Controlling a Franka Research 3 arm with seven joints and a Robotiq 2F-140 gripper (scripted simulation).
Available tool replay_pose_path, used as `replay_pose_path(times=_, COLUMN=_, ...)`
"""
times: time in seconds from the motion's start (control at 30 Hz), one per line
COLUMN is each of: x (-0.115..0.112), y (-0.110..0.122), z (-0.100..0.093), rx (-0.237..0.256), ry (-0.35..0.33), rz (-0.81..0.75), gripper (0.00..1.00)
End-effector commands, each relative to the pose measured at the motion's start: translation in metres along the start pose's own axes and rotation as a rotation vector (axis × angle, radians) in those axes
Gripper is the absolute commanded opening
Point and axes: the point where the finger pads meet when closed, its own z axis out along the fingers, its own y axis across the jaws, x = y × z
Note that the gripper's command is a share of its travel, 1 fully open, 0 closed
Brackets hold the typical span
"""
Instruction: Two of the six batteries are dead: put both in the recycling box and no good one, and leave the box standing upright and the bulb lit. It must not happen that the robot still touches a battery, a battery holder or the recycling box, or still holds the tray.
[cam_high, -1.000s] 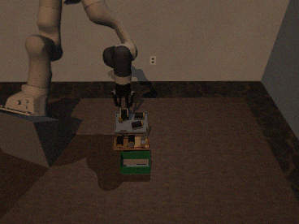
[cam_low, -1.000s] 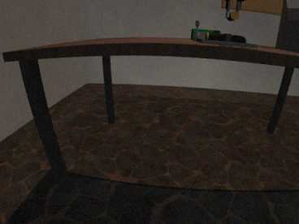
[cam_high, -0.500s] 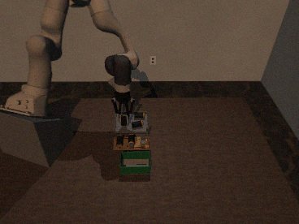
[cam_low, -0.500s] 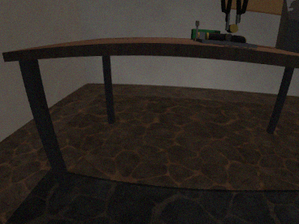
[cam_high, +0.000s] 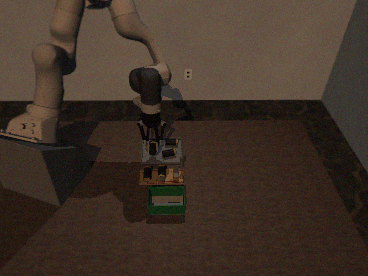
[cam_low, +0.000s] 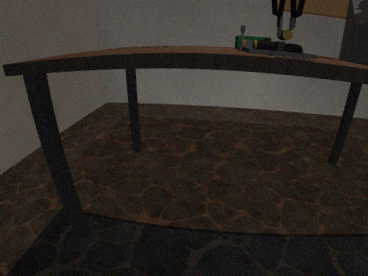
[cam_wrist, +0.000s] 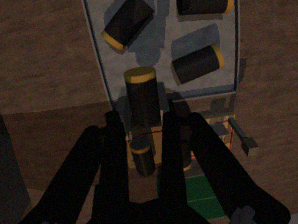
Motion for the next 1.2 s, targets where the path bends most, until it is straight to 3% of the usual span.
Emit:
replay_pose_path(times=0.0, x=0.0001, y=0.0017, z=0.0002, rx=-0.003, ry=-0.002, rz=-0.009, gripper=0.16)
replay_pose_path(times=1.17, x=-0.0006, y=0.0030, z=0.0002, rx=-0.003, ry=-0.002, rz=-0.032, gripper=0.16)
